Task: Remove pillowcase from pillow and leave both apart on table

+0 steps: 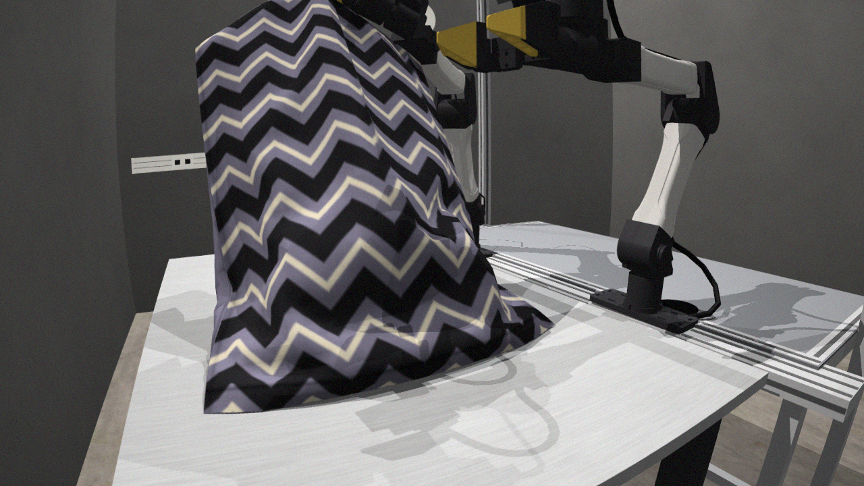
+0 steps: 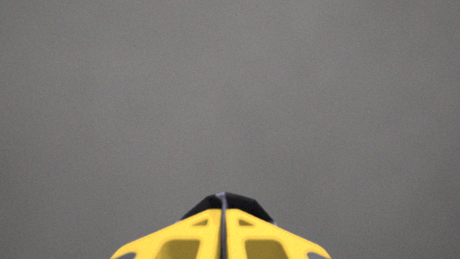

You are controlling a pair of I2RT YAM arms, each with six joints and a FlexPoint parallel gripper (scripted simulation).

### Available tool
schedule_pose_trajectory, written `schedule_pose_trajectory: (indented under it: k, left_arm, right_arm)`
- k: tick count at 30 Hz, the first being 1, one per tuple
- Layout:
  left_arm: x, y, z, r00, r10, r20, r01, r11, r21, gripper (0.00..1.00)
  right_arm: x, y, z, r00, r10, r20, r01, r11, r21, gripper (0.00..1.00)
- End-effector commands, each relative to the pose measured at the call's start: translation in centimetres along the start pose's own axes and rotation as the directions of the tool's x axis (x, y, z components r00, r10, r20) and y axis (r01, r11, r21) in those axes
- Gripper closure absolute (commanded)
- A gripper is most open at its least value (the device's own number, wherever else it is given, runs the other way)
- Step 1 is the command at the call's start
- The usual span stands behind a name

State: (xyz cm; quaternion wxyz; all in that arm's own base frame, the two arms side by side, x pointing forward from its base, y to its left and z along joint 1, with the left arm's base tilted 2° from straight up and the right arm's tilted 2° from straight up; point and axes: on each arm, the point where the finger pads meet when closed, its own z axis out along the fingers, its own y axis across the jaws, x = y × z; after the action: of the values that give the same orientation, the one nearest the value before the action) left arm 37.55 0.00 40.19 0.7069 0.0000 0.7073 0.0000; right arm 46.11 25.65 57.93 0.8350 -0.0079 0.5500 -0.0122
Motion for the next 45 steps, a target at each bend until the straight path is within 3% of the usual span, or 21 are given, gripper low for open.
schedule_pose_trajectory:
  k: [1, 15, 19, 22, 28, 45]
  left_arm:
    - [-1.9, -0.5, -0.8, 0.999, 0.007, 0.042, -0.007, 1.0, 0.011, 0.0]
    - [-1.9, -0.5, -0.8, 0.999, 0.007, 0.042, -0.007, 1.0, 0.011, 0.0]
    - [-1.9, -0.5, -0.8, 0.999, 0.007, 0.042, -0.007, 1.0, 0.011, 0.0]
    - [-1.9, -0.5, -0.8, 0.999, 0.007, 0.042, -0.007, 1.0, 0.011, 0.0]
    - [-1.9, -0.5, -0.8, 0.999, 0.007, 0.042, -0.007, 1.0, 0.011, 0.0]
    - [-1.9, -0.5, -0.8, 0.999, 0.007, 0.042, -0.007, 1.0, 0.011, 0.0]
  right_arm:
    - [-3.7, -1.9, 0.0, 0.993, 0.067, 0.096, -0.069, 0.997, 0.019, 1.0]
    - [-2.3, -1.3, -0.1, 0.995, 0.064, 0.072, -0.066, 0.998, 0.015, 1.0]
    - [-3.9, -2.4, -0.4, 0.992, 0.081, 0.096, -0.084, 0.996, 0.027, 1.0]
    - [-0.9, -0.1, 1.0, 0.995, 0.07, 0.067, -0.069, 0.997, -0.017, 1.0]
    - [-2.6, 0.6, 1.9, 0.98, 0.148, 0.13, -0.133, 0.984, -0.116, 1.0]
    - [-4.4, 0.3, 3.0, 0.954, 0.225, 0.196, -0.184, 0.961, -0.209, 1.0]
